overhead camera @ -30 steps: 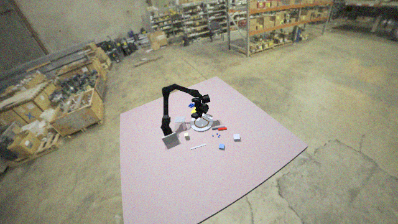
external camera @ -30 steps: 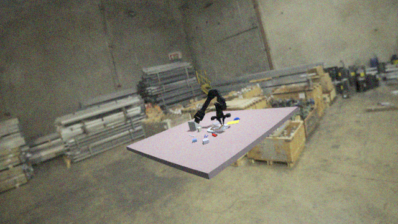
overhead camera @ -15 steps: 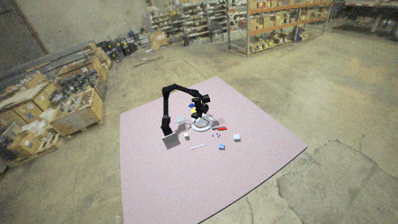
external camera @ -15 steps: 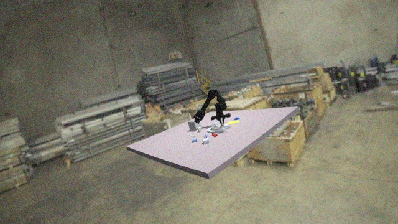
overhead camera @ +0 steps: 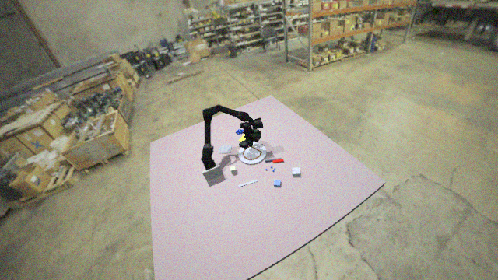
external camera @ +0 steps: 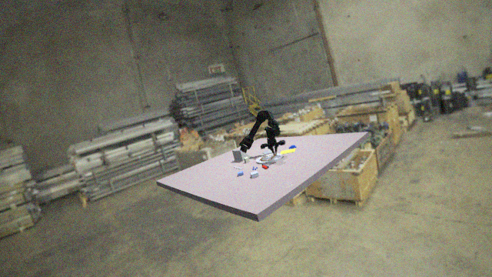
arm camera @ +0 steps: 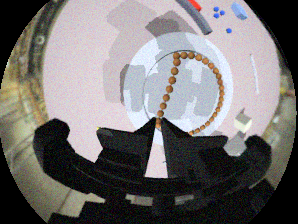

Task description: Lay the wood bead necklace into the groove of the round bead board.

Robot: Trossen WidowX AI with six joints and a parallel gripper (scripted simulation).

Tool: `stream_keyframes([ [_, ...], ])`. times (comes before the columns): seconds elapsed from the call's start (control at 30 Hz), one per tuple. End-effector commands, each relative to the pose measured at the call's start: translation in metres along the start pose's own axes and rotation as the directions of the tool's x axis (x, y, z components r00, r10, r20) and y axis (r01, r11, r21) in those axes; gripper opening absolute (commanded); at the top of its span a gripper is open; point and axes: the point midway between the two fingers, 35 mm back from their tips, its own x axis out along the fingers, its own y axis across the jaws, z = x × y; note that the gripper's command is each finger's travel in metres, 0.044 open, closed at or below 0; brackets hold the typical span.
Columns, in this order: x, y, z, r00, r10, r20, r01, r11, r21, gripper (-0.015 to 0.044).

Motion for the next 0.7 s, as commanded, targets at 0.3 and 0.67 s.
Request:
stream_keyframes([
  [0.3,-0.0061,0.0069,-0.0037,1.000,0.002,-0.006,-0.002,1.000,0.004,0.0000],
  [0.67,0.0022,0.0074,-0.0040,1.000,0.002,-0.006,-0.002,1.000,0.004,0.0000],
])
